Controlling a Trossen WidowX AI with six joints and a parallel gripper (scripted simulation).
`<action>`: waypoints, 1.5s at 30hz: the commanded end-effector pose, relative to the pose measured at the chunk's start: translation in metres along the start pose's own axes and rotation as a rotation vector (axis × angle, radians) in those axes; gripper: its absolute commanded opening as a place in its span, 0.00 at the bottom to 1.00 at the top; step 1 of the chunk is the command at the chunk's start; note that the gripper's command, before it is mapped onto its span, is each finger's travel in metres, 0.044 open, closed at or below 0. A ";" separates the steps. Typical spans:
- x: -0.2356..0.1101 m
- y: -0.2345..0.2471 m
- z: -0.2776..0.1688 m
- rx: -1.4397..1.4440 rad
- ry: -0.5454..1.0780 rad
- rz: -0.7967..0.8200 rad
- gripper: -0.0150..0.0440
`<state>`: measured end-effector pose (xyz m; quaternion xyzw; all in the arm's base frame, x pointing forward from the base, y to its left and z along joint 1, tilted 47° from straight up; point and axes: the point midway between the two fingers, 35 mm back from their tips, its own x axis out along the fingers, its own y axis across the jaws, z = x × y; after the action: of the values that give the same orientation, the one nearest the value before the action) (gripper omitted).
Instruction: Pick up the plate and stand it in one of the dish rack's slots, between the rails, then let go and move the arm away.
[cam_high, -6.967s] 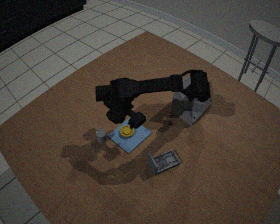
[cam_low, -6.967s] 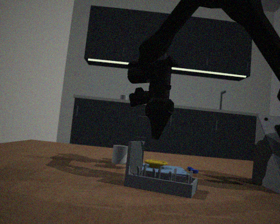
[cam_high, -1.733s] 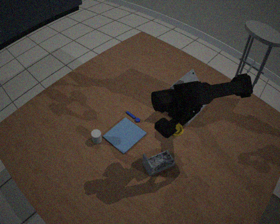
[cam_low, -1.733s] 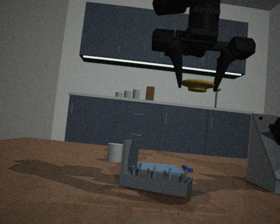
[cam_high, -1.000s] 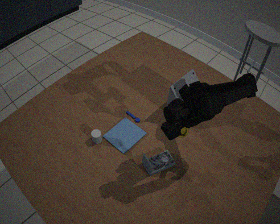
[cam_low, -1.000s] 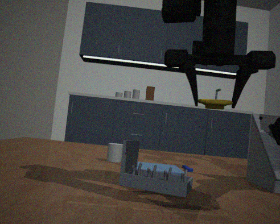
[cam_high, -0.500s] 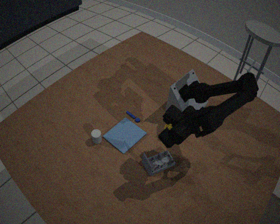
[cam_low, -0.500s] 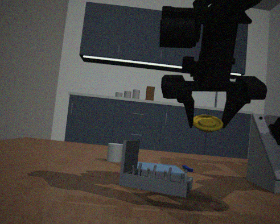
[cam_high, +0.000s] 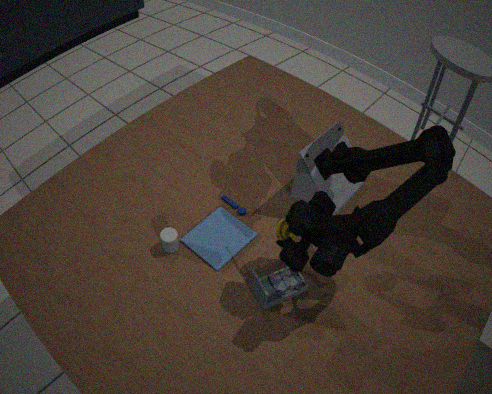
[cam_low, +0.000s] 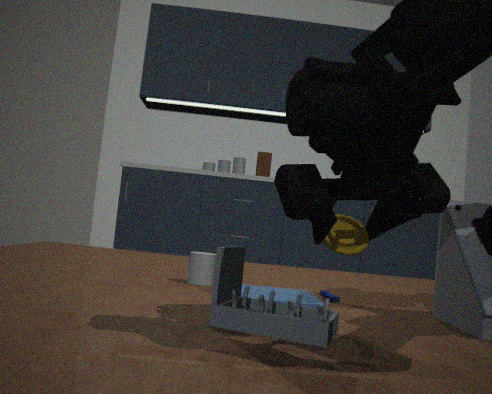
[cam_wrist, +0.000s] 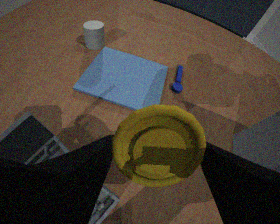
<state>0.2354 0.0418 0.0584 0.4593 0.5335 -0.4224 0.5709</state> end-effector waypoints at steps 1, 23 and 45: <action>0.006 0.003 -0.002 -0.044 -0.077 0.040 0.25; 0.013 0.025 -0.024 -0.247 -0.451 0.357 0.25; -0.012 0.024 -0.057 -0.295 -0.693 0.757 0.25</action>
<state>0.2492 0.1002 0.0679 0.3623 0.1907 -0.2466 0.8784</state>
